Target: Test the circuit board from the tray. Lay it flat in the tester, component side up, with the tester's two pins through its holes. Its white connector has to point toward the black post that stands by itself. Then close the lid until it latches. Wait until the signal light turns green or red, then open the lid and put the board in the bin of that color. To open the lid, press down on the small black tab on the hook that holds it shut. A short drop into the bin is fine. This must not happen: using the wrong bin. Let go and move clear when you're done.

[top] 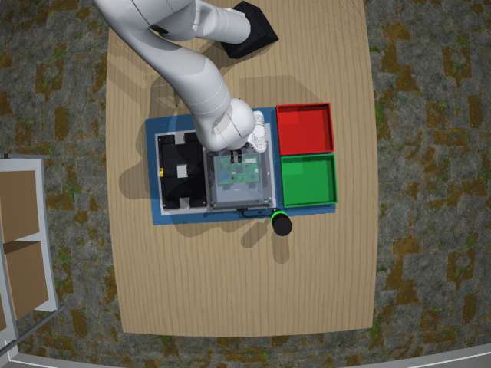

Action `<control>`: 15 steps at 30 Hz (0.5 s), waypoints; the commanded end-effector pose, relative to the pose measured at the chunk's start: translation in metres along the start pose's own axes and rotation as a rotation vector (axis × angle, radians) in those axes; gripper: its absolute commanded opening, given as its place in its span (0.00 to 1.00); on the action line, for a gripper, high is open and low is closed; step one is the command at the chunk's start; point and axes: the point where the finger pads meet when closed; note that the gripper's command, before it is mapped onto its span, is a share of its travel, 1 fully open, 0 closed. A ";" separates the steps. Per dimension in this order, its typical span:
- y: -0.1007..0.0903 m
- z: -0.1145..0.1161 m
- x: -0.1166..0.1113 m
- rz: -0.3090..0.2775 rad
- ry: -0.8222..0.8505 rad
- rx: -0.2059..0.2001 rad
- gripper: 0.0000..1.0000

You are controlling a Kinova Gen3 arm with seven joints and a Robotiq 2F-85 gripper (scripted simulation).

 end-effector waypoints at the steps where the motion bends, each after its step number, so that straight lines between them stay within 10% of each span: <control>1: 0.005 -0.001 0.003 -0.007 0.006 -0.006 0.26; 15: 0.007 -0.001 0.003 -0.007 0.006 -0.006 0.26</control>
Point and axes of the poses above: the point where the finger pads meet when closed, its own y axis out along the fingers, its own z axis across the jaws, x = y × z, and after that the axes turned 2 degrees about y, right-handed
